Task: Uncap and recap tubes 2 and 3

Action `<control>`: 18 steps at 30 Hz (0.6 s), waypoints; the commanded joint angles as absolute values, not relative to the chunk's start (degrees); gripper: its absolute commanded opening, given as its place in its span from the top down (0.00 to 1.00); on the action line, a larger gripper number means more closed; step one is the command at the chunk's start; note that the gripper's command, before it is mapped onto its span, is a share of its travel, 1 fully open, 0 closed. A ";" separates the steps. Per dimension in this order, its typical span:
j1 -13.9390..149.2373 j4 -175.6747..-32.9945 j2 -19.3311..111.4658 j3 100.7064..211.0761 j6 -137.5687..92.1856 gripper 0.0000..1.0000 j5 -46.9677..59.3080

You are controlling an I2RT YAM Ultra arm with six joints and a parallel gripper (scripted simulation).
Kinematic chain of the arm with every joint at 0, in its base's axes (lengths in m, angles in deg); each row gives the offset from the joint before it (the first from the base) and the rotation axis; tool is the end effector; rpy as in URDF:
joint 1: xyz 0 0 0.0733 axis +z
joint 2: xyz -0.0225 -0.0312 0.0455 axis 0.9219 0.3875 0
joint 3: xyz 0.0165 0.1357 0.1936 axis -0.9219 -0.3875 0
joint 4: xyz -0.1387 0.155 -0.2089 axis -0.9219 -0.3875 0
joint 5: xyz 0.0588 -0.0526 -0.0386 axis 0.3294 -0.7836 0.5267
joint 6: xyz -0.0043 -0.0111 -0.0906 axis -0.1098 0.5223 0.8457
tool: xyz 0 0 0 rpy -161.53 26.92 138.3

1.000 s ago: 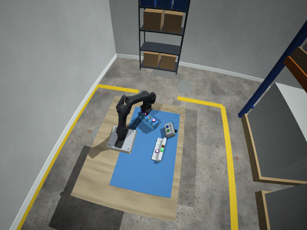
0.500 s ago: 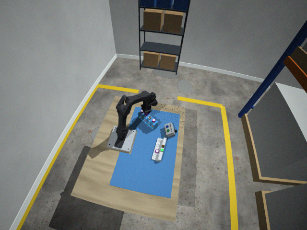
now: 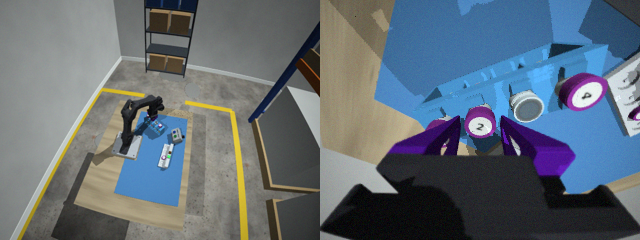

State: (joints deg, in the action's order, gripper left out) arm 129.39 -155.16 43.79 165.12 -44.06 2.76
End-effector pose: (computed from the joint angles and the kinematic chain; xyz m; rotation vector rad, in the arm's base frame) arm 0.1632 0.3022 0.1293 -1.0935 2.9341 -0.0992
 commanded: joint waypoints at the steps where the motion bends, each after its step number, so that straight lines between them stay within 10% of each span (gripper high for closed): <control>1: 129.44 -155.01 43.30 165.56 -40.60 0.51 2.75; 18: 129.45 -155.01 43.30 165.55 -6.24 0.51 2.75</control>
State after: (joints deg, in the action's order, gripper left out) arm 129.39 -155.16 43.79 165.14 -13.15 2.74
